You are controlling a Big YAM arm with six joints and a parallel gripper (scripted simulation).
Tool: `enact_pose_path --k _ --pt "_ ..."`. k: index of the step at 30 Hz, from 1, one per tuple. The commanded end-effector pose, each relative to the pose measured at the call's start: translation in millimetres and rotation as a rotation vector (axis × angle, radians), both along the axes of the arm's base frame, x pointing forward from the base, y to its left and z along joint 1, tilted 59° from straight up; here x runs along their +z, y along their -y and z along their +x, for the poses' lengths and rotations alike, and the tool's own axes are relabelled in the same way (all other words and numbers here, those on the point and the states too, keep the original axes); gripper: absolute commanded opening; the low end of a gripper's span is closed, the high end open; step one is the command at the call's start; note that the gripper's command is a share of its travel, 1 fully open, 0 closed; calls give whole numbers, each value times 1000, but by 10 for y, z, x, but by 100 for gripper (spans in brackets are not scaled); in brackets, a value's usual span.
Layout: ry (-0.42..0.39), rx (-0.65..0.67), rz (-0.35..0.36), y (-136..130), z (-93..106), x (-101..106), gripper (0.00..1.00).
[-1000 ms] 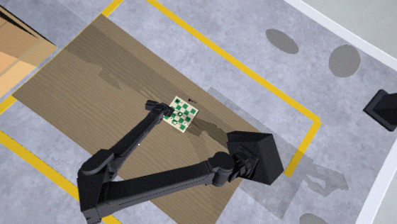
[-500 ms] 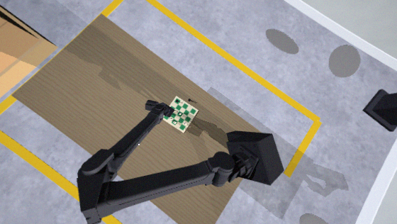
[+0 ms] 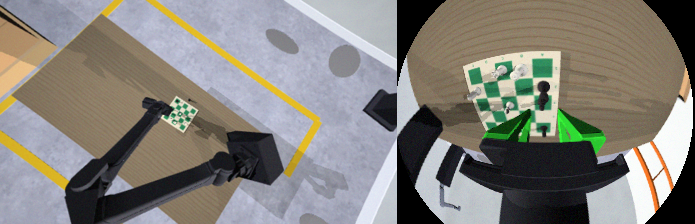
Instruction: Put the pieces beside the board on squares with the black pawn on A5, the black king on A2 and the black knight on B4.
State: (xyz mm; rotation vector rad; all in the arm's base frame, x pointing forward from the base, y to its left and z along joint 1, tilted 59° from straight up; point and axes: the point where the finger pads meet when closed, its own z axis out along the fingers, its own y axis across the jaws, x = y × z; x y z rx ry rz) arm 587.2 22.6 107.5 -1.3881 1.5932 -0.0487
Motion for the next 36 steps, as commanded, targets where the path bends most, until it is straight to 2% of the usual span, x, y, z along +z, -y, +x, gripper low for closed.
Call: enact_pose_path --k 1,10,12,15,16,36 --pt "14 -8 -12 180 -128 162 39" --pt "14 -7 -13 321 -320 304 39" --pt "-17 19 -7 174 -318 141 39" --pt "-19 20 -7 168 -318 130 39" --pt "-13 19 -8 178 -297 157 100" --pt "-13 15 -5 181 -290 160 100"
